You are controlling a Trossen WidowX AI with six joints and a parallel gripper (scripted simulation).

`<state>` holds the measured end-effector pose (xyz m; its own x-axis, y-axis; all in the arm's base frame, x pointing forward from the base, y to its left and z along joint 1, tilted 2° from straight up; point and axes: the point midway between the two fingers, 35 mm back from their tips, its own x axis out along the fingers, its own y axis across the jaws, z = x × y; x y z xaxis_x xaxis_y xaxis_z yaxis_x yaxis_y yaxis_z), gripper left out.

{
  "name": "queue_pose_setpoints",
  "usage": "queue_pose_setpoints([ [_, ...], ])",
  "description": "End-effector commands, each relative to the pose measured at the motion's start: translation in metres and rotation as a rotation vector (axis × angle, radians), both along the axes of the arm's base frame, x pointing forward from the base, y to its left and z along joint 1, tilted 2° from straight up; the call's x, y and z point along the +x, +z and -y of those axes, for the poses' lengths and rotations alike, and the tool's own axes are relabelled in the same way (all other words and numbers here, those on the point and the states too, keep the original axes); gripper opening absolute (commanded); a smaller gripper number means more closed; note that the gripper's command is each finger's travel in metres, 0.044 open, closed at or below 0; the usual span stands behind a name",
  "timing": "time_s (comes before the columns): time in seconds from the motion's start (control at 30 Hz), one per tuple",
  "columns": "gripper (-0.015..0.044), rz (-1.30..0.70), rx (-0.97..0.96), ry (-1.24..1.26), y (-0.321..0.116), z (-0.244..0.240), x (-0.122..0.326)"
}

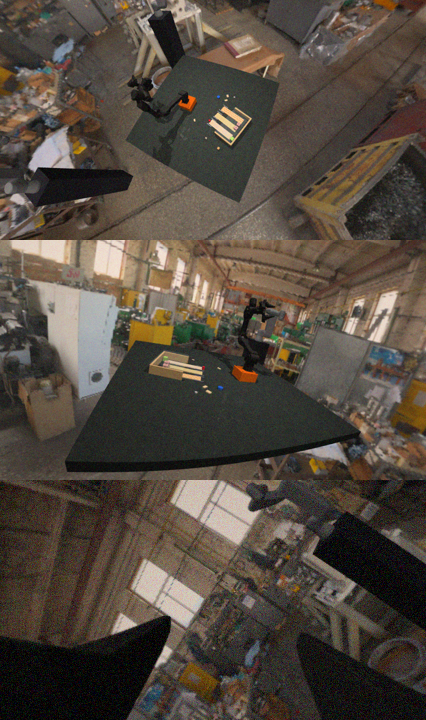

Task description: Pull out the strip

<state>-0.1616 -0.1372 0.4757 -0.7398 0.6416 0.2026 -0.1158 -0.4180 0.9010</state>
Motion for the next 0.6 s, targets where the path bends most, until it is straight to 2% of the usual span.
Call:
queue_pose_setpoints([
  [0.0,0.0400,0.001,0.001,-0.004,0.000,-0.001,0.000],
  [0.1,0.0400,0.015,0.009,-0.061,0.004,-0.021,0.002],
  [0.3,0.0400,0.097,0.031,-0.315,0.014,-0.108,0.022],
  [0.57,0.0400,0.216,-0.011,-0.716,0.011,-0.220,0.093],
])
